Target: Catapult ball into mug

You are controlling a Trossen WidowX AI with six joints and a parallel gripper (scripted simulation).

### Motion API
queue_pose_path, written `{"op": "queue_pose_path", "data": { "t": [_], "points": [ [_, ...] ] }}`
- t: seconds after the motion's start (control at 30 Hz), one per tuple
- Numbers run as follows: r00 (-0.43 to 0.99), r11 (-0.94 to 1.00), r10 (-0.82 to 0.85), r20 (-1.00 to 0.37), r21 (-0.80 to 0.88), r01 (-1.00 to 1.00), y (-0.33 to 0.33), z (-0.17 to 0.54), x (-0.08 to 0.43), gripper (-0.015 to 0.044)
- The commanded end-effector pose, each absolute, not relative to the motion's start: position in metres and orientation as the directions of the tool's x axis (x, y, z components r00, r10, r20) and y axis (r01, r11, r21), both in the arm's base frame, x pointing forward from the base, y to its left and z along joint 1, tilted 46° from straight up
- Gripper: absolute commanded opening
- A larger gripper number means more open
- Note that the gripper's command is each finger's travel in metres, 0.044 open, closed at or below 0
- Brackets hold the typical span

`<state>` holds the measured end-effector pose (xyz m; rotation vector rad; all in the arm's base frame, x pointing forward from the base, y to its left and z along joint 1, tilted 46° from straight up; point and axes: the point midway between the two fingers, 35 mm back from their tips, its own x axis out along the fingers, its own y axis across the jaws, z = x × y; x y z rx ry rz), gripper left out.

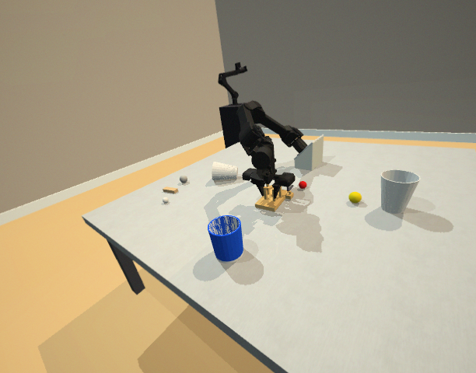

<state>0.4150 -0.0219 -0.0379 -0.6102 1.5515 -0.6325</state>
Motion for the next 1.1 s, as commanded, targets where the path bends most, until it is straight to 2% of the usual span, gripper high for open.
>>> {"op": "queue_pose_path", "data": {
  "t": [0.0,0.13,1.07],
  "points": [
    [-0.069,0.706,-0.708,-0.703,-0.709,-0.014,-0.022,-0.037,0.415,0.0092],
    [-0.069,0.707,-0.706,-0.705,-0.707,-0.014,0.006,-0.011,0.418,0.0000],
    [-0.066,0.705,-0.708,-0.703,-0.709,-0.020,-0.010,-0.028,0.417,0.0000]
  ]
}}
